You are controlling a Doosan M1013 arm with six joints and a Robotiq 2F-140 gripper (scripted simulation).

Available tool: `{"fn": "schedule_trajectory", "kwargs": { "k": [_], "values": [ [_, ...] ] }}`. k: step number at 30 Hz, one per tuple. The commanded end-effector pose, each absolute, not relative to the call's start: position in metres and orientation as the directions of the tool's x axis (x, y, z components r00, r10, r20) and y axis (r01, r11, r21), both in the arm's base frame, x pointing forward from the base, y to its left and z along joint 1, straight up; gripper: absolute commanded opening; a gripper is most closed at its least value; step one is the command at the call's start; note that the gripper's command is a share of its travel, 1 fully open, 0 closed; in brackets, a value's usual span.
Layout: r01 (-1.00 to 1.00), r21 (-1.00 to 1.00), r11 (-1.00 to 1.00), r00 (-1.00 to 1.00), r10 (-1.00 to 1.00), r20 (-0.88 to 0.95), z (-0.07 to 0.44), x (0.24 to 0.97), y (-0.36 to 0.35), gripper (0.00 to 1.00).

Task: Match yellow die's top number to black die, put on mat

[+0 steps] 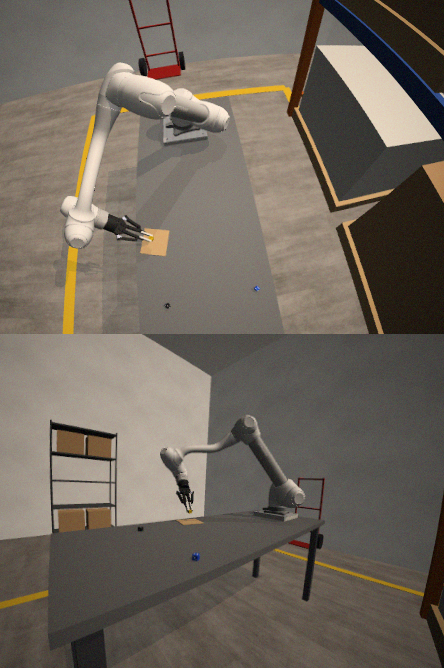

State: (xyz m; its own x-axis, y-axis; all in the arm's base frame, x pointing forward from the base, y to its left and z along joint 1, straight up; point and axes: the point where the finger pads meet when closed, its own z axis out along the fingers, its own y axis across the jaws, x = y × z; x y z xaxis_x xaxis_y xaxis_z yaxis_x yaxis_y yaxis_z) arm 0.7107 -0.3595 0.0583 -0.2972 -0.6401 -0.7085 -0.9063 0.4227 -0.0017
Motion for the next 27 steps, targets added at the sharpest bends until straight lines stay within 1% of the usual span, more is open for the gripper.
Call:
{"fn": "schedule_trajectory", "kwargs": {
  "k": [1, 27],
  "values": [
    [-0.906, -0.002, 0.423, -0.297, -0.64, -0.709, 0.054, 0.711, -0.359, 0.18],
    [-0.906, -0.002, 0.423, -0.297, -0.64, -0.709, 0.018, 0.711, -0.359, 0.18]
  ]
}}
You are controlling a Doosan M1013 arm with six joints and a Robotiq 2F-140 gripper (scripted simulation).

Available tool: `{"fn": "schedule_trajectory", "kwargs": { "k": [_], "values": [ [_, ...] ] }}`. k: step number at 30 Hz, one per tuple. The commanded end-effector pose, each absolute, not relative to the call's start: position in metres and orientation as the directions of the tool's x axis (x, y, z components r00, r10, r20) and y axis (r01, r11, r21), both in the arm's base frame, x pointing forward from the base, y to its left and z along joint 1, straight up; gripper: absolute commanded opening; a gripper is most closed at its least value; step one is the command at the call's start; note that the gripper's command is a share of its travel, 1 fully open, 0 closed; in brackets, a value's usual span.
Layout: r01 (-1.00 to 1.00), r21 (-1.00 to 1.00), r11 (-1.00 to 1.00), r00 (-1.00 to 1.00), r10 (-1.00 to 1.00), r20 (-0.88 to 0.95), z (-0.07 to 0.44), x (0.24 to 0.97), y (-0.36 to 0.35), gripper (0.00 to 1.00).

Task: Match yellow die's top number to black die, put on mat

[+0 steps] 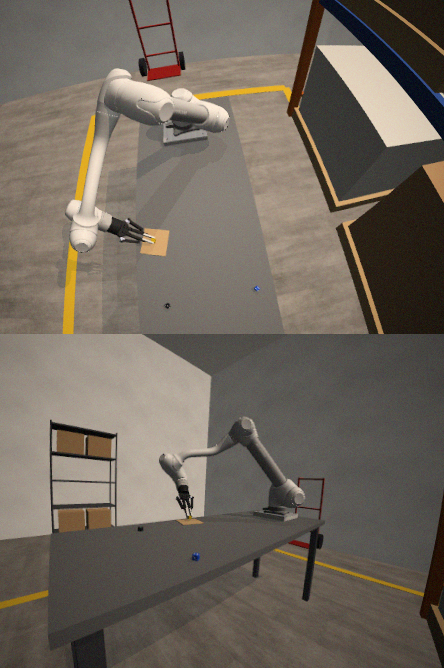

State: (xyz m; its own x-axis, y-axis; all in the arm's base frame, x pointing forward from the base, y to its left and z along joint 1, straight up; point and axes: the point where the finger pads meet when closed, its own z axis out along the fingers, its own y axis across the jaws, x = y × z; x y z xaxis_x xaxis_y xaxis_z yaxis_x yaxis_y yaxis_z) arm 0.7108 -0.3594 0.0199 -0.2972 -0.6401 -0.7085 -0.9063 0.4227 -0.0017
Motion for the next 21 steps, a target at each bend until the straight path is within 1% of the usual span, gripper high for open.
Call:
{"fn": "schedule_trajectory", "kwargs": {
  "k": [1, 21],
  "values": [
    [-0.906, -0.002, 0.423, -0.297, -0.64, -0.709, 0.0167, 0.7109, -0.3594, 0.18],
    [-0.906, -0.002, 0.423, -0.297, -0.64, -0.709, 0.0088, 0.7109, -0.3594, 0.18]
  ]
}}
